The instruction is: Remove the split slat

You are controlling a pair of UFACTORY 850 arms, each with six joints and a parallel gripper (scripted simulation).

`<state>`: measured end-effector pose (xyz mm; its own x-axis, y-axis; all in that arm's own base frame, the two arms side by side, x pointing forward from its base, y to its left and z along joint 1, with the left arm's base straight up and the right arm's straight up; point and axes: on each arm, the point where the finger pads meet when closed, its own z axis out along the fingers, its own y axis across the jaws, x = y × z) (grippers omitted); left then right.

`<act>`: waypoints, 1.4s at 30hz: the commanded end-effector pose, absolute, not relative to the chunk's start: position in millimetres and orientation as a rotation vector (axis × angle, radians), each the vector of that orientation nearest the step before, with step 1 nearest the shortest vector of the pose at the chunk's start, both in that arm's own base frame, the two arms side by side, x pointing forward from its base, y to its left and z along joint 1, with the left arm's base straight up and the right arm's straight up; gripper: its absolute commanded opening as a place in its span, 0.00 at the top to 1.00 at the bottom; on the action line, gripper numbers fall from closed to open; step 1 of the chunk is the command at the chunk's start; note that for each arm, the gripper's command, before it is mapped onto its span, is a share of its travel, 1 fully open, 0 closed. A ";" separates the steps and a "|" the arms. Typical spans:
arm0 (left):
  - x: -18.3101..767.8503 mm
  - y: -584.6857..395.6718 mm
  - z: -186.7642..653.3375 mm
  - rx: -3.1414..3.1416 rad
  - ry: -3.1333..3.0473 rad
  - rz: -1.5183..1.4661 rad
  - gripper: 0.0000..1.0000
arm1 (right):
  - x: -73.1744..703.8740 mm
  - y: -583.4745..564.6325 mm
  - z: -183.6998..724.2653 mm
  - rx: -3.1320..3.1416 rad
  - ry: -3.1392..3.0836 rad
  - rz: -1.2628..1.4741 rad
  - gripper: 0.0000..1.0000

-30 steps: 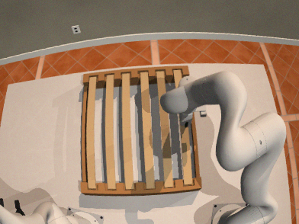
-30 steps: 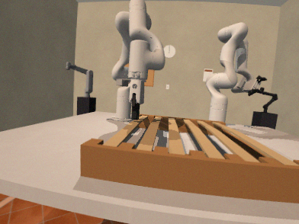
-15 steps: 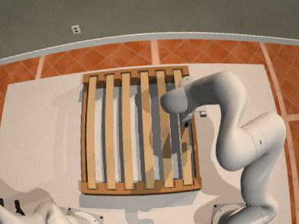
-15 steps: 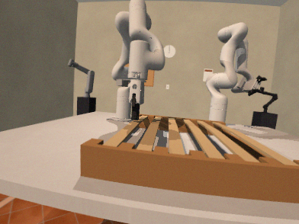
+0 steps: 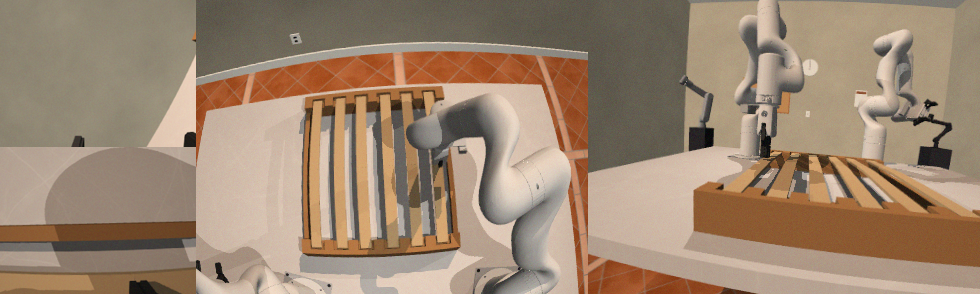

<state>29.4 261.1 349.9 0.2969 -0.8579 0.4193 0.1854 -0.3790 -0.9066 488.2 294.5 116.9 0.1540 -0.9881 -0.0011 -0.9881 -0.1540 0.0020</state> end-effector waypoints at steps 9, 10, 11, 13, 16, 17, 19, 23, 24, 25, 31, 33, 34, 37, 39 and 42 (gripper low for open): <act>29.2 261.3 350.1 -1.549 0.640 -1.289 0.00 | 488.9 295.5 115.9 2.387 -2.044 -0.002 1.00; 29.2 261.3 350.1 -1.549 0.640 -1.289 0.00 | 488.9 295.5 115.9 2.387 -2.044 -0.002 1.00; 29.2 261.3 350.1 -1.549 0.640 -1.289 0.00 | 488.9 295.5 115.9 2.387 -2.044 -0.002 1.00; 29.2 261.3 350.1 -1.549 0.640 -1.289 0.00 | 488.9 295.5 115.9 2.387 -2.044 -0.002 1.00; 29.2 261.3 350.1 -1.549 0.640 -1.289 0.00 | 488.9 295.5 115.9 2.387 -2.044 -0.002 1.00; 29.2 261.3 350.1 -1.549 0.640 -1.289 0.00 | 488.9 295.2 113.9 2.386 -2.043 -0.002 1.00; 29.2 261.3 350.1 -1.549 0.640 -1.289 0.00 | 488.9 295.2 113.9 2.386 -2.043 -0.002 1.00; 29.2 261.3 350.1 -1.549 0.640 -1.289 0.00 | 488.9 295.2 113.9 2.386 -2.043 -0.002 1.00; 29.2 261.3 350.1 -1.549 0.640 -1.289 0.00 | 488.9 295.2 113.9 2.386 -2.043 -0.002 1.00; 29.2 261.3 350.1 -1.549 0.640 -1.289 0.00 | 488.9 295.2 113.9 2.386 -2.043 -0.002 1.00; 29.2 261.3 350.1 -1.549 0.640 -1.289 0.00 | 488.9 295.2 113.9 2.386 -2.043 -0.002 1.00; 29.2 261.3 350.1 -1.549 0.640 -1.289 0.00 | 488.9 295.2 113.9 2.386 -2.043 -0.002 1.00; 29.2 261.3 350.1 -1.549 0.640 -1.289 0.00 | 488.9 295.8 111.9 2.386 -2.043 -0.002 1.00; 29.2 261.3 350.1 -1.549 0.640 -1.289 0.00 | 488.9 295.8 111.9 2.386 -2.043 -0.002 1.00; 29.2 261.3 350.1 -1.549 0.640 -1.289 0.00 | 488.9 295.8 111.9 2.386 -2.043 -0.002 1.00; 29.2 261.3 350.1 -1.549 0.640 -1.289 0.00 | 488.9 295.8 111.9 2.386 -2.043 -0.002 1.00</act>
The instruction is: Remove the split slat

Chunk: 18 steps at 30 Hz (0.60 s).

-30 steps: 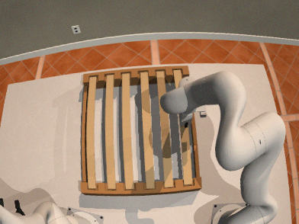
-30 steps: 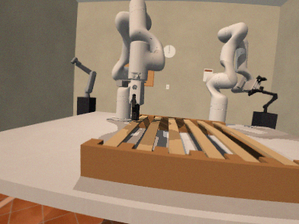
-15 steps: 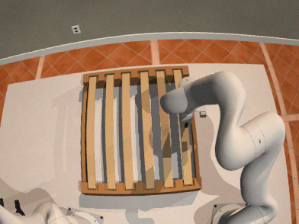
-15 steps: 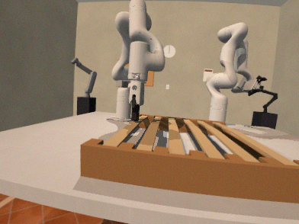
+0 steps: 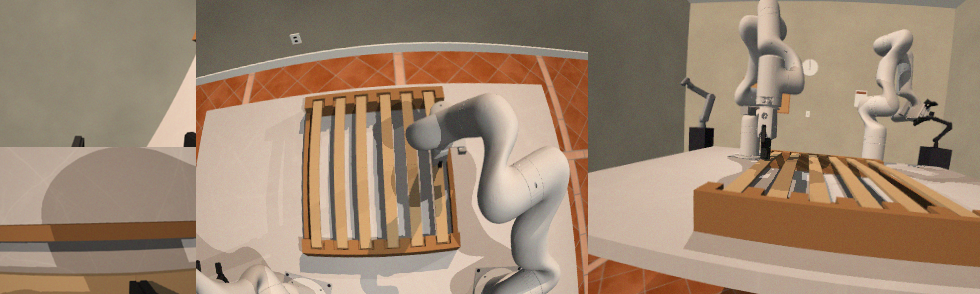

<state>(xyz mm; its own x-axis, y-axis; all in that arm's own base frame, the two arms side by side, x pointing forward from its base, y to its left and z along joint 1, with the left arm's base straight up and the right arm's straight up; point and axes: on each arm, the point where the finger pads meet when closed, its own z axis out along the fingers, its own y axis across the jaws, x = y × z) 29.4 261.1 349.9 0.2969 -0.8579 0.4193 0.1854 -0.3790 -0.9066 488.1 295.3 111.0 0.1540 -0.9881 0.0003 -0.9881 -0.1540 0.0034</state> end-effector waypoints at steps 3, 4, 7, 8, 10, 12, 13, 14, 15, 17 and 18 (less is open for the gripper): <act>29.2 261.3 350.1 -1.549 0.640 -1.289 0.00 | 488.9 295.8 111.9 2.386 -2.043 -0.002 1.00; 29.2 261.3 350.1 -1.549 0.640 -1.289 0.00 | 488.9 295.8 111.9 2.386 -2.043 -0.002 1.00; 29.2 261.3 350.1 -1.549 0.640 -1.289 0.00 | 488.9 295.8 111.9 2.386 -2.043 -0.002 1.00; 29.2 261.3 350.1 -1.549 0.640 -1.289 0.00 | 488.9 295.8 111.9 2.386 -2.043 -0.002 1.00; 29.2 261.3 350.1 -1.549 0.640 -1.289 0.00 | 488.9 295.4 109.9 2.386 -2.043 -0.002 1.00; 29.2 261.3 350.1 -1.549 0.640 -1.289 0.00 | 488.9 295.4 109.9 2.386 -2.043 -0.002 1.00; 29.2 261.3 350.1 -1.549 0.640 -1.289 0.00 | 488.9 295.4 109.9 2.386 -2.043 -0.002 1.00; 29.2 261.3 350.1 -1.549 0.640 -1.289 0.00 | 488.9 295.4 109.9 2.386 -2.043 -0.002 1.00; 29.2 261.3 350.1 -1.549 0.640 -1.289 0.00 | 488.9 295.4 109.9 2.386 -2.043 -0.002 1.00; 29.2 261.3 350.1 -1.549 0.640 -1.289 0.00 | 488.9 295.4 109.9 2.386 -2.043 -0.002 1.00; 29.2 261.3 350.1 -1.549 0.640 -1.289 0.00 | 488.9 295.4 109.9 2.386 -2.043 -0.002 1.00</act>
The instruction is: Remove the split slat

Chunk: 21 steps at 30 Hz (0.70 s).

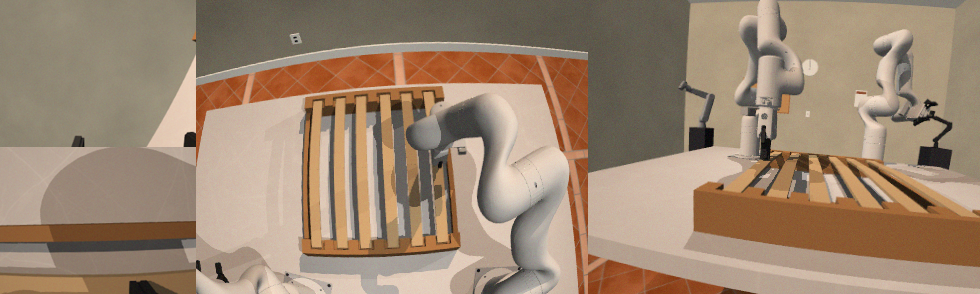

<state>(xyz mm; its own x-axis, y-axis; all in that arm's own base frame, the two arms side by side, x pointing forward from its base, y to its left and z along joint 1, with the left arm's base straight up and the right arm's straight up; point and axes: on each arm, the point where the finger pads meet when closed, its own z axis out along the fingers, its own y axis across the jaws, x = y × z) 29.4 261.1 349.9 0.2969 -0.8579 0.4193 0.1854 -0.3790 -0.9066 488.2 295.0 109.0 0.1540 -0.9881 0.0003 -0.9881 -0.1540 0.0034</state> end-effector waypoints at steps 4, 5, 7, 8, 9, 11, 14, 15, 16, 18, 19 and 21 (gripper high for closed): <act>29.2 261.3 350.1 -1.549 0.640 -1.289 0.00 | 488.9 295.4 109.9 2.386 -2.043 -0.002 1.00; 29.2 261.3 350.1 -1.549 0.640 -1.289 0.00 | 488.9 295.4 109.9 2.386 -2.043 -0.002 1.00; 29.2 261.3 350.1 -1.549 0.640 -1.289 0.00 | 488.9 295.4 109.9 2.386 -2.043 -0.002 1.00; 29.2 261.3 350.1 -1.549 0.640 -1.289 0.00 | 489.0 295.1 108.0 2.386 -2.043 -0.002 1.00; 29.2 261.3 350.1 -1.549 0.640 -1.289 0.00 | 489.0 295.1 108.0 2.386 -2.043 -0.002 1.00; 29.2 261.3 350.1 -1.549 0.640 -1.289 0.00 | 489.0 295.1 108.0 2.386 -2.043 -0.002 1.00; 29.2 261.3 350.1 -1.549 0.640 -1.289 0.00 | 489.0 295.1 108.0 2.386 -2.043 -0.002 1.00; 29.2 261.3 350.1 -1.549 0.640 -1.289 0.00 | 489.0 295.1 108.0 2.386 -2.043 -0.002 1.00; 29.2 261.3 350.1 -1.549 0.640 -1.289 0.00 | 489.0 295.1 108.0 2.386 -2.043 -0.002 1.00; 29.2 261.3 350.1 -1.549 0.640 -1.289 0.00 | 489.0 295.1 108.0 2.386 -2.043 -0.002 1.00; 29.2 261.3 350.1 -1.549 0.640 -1.289 0.00 | 489.0 295.1 108.0 2.386 -2.043 -0.002 1.00; 29.2 261.3 350.1 -1.549 0.640 -1.289 0.00 | 489.0 295.1 108.0 2.386 -2.043 -0.002 1.00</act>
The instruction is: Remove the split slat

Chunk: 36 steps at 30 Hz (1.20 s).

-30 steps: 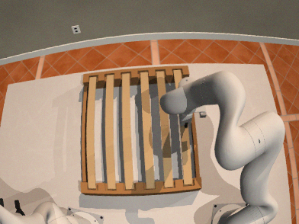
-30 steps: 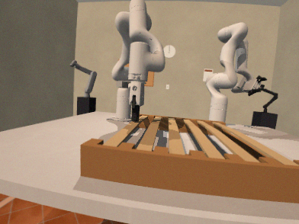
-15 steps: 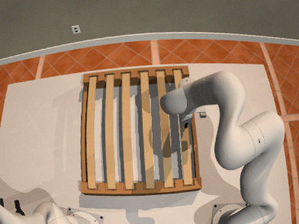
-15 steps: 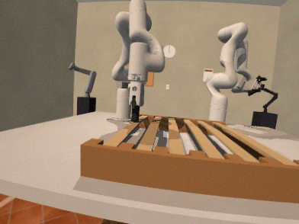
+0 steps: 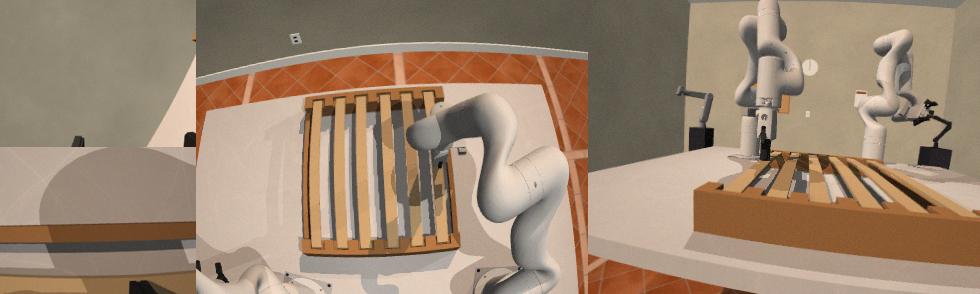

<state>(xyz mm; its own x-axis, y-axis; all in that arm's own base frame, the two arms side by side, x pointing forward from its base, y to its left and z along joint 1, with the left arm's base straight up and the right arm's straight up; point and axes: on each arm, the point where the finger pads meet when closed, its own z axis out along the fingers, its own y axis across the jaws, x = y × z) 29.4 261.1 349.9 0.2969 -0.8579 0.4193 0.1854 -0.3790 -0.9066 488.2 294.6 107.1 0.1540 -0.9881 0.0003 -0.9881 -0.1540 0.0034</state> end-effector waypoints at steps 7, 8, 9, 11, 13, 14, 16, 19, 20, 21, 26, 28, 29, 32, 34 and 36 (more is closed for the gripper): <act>29.2 261.3 350.1 -1.549 0.640 -1.289 0.00 | 488.9 295.7 106.0 2.386 -2.043 -0.002 1.00; 29.2 261.3 350.1 -1.549 0.640 -1.289 0.00 | 488.9 295.7 106.0 2.386 -2.043 -0.002 1.00; 29.2 261.3 350.1 -1.549 0.640 -1.289 0.00 | 488.9 295.7 106.0 2.386 -2.043 -0.002 1.00; 29.2 261.3 350.1 -1.549 0.640 -1.289 0.00 | 488.9 295.7 106.0 2.386 -2.043 -0.002 1.00; 29.2 261.3 350.1 -1.549 0.640 -1.289 0.00 | 488.9 295.7 106.0 2.386 -2.043 -0.002 1.00; 29.2 261.3 350.1 -1.549 0.640 -1.289 0.00 | 488.9 295.7 106.0 2.386 -2.043 -0.002 1.00; 29.2 261.3 350.1 -1.549 0.640 -1.289 0.00 | 488.9 295.7 106.0 2.386 -2.043 -0.002 1.00; 29.2 261.3 350.1 -1.549 0.640 -1.289 0.00 | 488.9 295.7 106.0 2.386 -2.043 -0.002 1.00; 29.2 261.3 350.1 -1.549 0.640 -1.289 0.00 | 488.9 295.7 106.0 2.386 -2.043 -0.002 1.00; 29.2 261.3 350.1 -1.549 0.640 -1.289 0.00 | 489.1 295.2 104.1 2.386 -2.043 -0.002 1.00; 29.2 261.3 350.1 -1.549 0.640 -1.289 0.00 | 489.1 295.2 104.1 2.386 -2.043 -0.002 1.00; 29.2 261.3 350.1 -1.549 0.640 -1.289 0.00 | 489.1 295.2 104.1 2.386 -2.043 -0.002 1.00; 29.2 261.3 350.1 -1.549 0.640 -1.289 0.00 | 489.1 295.2 104.1 2.386 -2.043 -0.002 1.00; 29.2 261.3 350.1 -1.549 0.640 -1.289 0.00 | 489.1 295.2 104.1 2.386 -2.043 -0.002 1.00; 29.2 261.3 350.1 -1.549 0.640 -1.289 0.00 | 489.1 295.2 104.1 2.386 -2.043 -0.002 1.00; 29.2 261.3 350.1 -1.549 0.640 -1.289 0.00 | 489.1 295.2 104.1 2.386 -2.043 -0.002 1.00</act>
<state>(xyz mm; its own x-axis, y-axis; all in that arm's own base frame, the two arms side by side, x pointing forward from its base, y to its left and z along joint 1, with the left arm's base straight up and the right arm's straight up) 29.4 261.1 349.9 0.2969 -0.8579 0.4193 0.1854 -0.3790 -0.9066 488.4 295.0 103.6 0.1540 -0.9881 0.0001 -0.9881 -0.1540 0.0030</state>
